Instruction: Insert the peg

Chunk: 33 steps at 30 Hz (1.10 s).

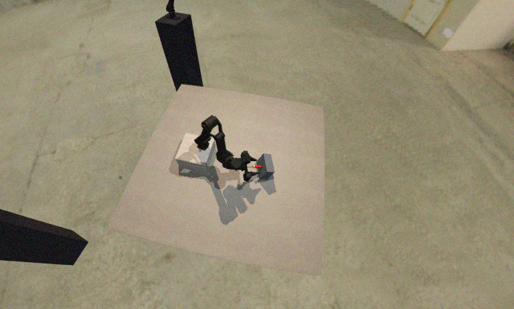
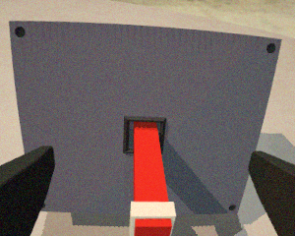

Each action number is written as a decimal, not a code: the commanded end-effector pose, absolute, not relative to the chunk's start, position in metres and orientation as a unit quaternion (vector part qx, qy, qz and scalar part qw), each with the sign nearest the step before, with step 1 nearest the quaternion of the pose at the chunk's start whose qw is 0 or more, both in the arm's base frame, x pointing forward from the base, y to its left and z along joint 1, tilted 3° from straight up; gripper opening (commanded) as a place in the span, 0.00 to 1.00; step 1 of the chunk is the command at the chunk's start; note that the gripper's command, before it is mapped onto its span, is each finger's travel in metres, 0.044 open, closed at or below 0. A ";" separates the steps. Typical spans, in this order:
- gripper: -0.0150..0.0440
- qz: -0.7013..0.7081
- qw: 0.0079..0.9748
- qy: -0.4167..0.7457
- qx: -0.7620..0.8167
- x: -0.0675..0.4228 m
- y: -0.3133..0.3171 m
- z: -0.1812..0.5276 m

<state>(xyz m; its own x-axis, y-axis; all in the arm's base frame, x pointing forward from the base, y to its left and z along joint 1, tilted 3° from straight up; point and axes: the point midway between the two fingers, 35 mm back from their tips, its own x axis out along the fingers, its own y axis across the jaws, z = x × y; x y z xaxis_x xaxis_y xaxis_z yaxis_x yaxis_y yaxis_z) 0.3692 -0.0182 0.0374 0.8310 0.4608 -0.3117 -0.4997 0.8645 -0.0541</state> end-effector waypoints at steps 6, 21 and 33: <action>1.00 0.254 0.953 0.149 -0.068 0.359 -0.025 0.041; 1.00 0.253 0.953 0.151 -0.069 0.343 -0.037 0.047; 1.00 0.252 0.953 0.152 -0.069 0.331 -0.047 0.052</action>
